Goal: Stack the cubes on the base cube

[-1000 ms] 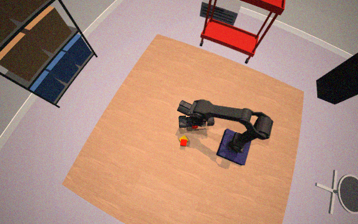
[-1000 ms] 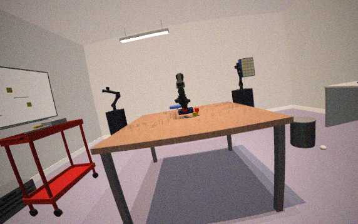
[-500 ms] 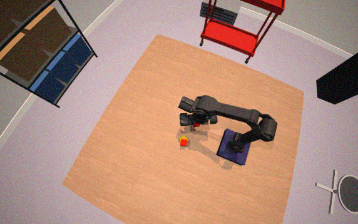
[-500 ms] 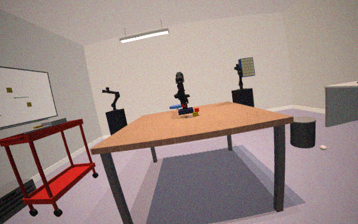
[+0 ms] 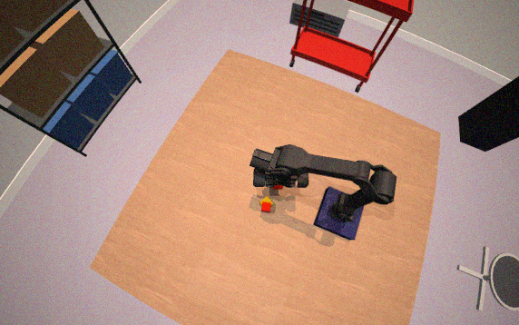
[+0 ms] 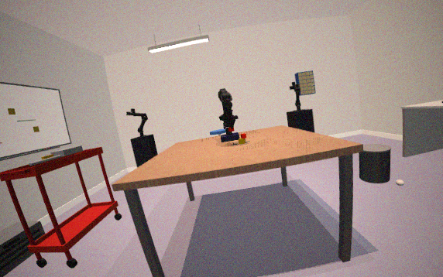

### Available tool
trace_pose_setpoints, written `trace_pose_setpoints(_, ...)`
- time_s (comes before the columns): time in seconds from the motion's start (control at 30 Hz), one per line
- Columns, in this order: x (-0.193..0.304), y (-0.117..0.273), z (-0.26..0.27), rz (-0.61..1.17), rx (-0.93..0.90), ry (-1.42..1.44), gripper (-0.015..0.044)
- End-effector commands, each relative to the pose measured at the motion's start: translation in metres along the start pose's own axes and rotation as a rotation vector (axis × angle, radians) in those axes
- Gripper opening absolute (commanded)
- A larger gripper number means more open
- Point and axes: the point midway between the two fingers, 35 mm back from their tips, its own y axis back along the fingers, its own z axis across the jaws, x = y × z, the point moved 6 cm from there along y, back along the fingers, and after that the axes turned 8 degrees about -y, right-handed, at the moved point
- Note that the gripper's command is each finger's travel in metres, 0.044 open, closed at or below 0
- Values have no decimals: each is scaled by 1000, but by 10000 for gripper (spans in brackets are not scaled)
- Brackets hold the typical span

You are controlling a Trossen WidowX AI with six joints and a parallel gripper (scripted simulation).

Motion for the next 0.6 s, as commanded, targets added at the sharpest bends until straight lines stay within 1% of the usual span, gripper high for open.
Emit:
trace_pose_setpoints(0.0,10,-1,9,3,2,-35,105)
trace_pose_setpoints(0.4,42,-4,29,6,0,-130,105)
trace_pose_setpoints(0.57,44,-9,30,6,0,-136,105)
